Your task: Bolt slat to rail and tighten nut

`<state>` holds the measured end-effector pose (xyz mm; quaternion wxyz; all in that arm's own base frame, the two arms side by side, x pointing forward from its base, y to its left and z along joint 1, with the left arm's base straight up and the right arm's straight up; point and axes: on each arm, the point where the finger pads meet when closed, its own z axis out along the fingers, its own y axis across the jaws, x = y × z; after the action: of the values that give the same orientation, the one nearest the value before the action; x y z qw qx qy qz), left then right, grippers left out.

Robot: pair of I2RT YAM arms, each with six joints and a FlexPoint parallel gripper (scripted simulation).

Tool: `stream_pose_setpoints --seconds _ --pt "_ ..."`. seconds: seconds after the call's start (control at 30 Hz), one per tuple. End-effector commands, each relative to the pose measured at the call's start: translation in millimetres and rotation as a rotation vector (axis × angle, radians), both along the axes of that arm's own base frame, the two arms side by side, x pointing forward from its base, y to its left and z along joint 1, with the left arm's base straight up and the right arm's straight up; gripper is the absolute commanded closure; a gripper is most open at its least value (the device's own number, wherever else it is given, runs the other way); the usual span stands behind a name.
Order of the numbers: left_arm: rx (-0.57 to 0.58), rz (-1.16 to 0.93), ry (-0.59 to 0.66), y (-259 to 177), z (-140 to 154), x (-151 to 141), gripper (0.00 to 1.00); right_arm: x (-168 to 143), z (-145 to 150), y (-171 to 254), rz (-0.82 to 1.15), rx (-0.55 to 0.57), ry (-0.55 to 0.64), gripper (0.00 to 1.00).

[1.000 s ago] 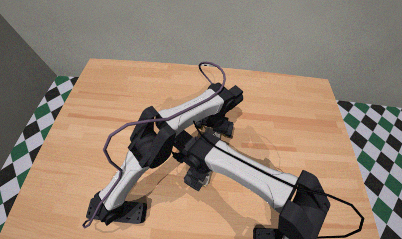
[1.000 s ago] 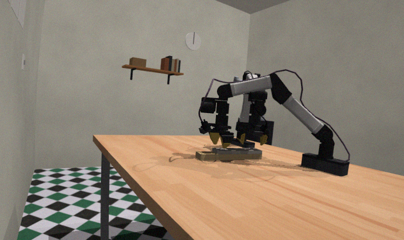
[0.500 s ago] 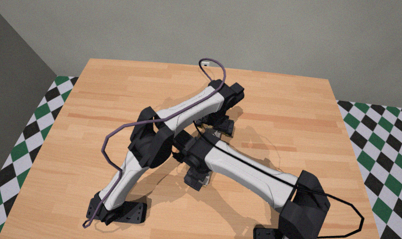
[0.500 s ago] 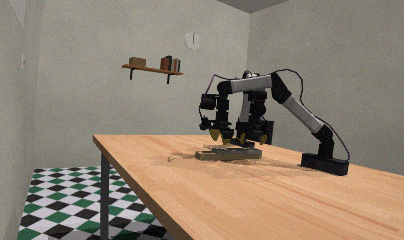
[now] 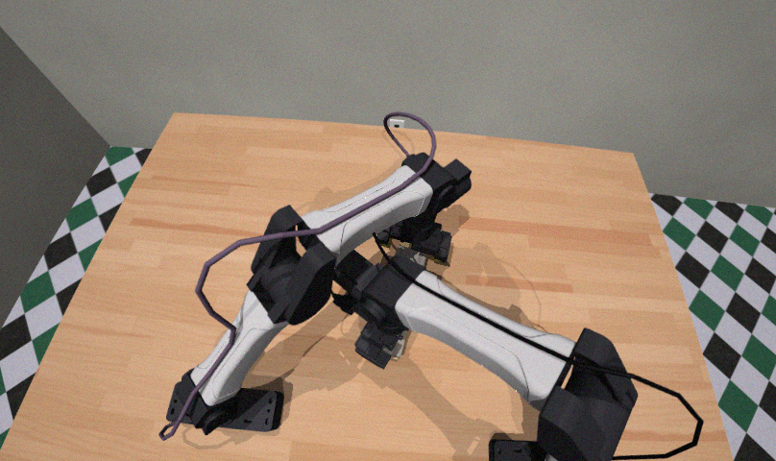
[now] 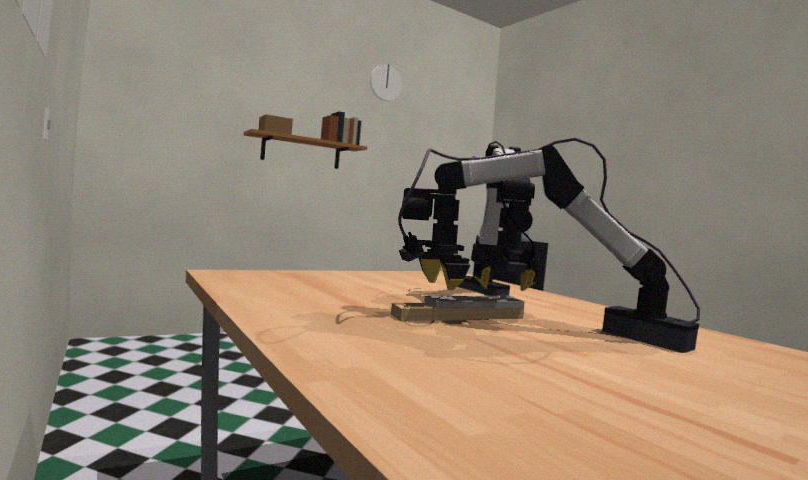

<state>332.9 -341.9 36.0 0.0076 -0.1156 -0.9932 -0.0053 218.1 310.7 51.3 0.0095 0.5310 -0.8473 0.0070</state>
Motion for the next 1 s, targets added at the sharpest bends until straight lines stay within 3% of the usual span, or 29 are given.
stream_pose_setpoints --seconds 0.0,0.13,0.47,0.97 --pt "-0.02 0.004 -0.022 -3 10 4 0.0 2 5 4 0.0 0.019 -0.011 0.0" --pt "-0.027 0.008 -0.029 -2 14 6 0.0 2 5 4 0.0 0.019 -0.011 0.0" --pt "-0.141 0.027 -0.163 21 52 46 0.0 2 5 4 0.0 0.019 -0.011 0.0" --pt "-0.303 0.074 -0.468 89 137 102 0.0 2 5 4 0.0 0.019 -0.011 0.0"
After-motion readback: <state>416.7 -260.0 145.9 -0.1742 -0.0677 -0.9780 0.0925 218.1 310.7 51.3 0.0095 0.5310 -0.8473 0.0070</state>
